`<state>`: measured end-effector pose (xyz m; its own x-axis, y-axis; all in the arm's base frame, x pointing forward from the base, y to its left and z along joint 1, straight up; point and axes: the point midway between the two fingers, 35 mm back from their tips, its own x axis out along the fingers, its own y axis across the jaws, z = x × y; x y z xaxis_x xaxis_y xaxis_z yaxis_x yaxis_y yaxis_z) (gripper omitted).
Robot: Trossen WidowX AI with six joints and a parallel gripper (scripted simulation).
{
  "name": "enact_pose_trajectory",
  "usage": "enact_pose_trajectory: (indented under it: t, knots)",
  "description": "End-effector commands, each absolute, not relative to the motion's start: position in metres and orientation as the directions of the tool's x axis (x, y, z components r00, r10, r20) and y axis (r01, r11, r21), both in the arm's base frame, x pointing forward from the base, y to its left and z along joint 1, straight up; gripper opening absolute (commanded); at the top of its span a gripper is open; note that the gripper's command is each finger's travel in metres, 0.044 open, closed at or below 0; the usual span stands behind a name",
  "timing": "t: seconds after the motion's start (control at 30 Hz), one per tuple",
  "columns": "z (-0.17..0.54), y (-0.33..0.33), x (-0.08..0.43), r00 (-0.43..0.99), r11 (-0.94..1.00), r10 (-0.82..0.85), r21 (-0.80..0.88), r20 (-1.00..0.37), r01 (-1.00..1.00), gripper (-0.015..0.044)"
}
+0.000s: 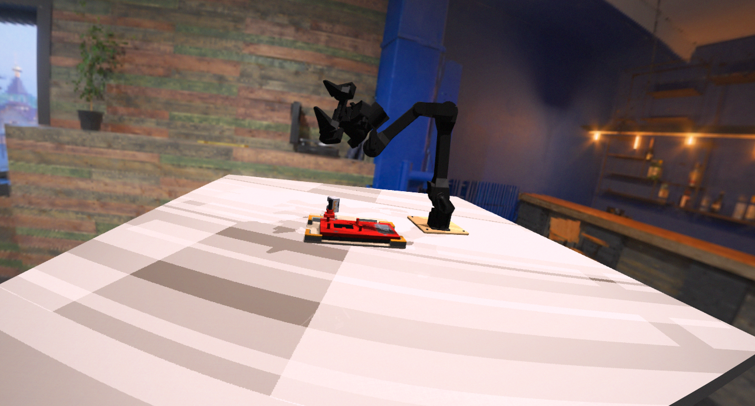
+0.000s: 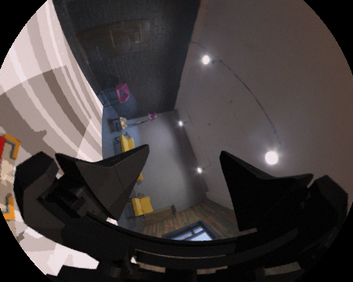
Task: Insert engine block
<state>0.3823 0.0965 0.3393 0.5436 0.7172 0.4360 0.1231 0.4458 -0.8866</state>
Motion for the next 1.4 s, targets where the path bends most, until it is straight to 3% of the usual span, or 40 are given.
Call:
enact_pose_trajectory:
  t: [0.0, 0.6, 1.0, 1.37]
  knots:
    - [0.339, 0.096, 0.382, 0.544, 0.446, 0.717, -0.887, 0.436, 0.123, 0.0426]
    - [0.325, 0.076, 0.434, 0.707, 0.674, 0.63, -0.679, 0.321, -0.292, 0.044]
    - [0.308, 0.061, 0.464, 0.801, 0.801, 0.563, -0.373, 0.202, -0.468, 0.044]
    - [0.289, 0.047, 0.486, 0.864, 0.867, 0.498, -0.035, 0.071, -0.497, 0.044]
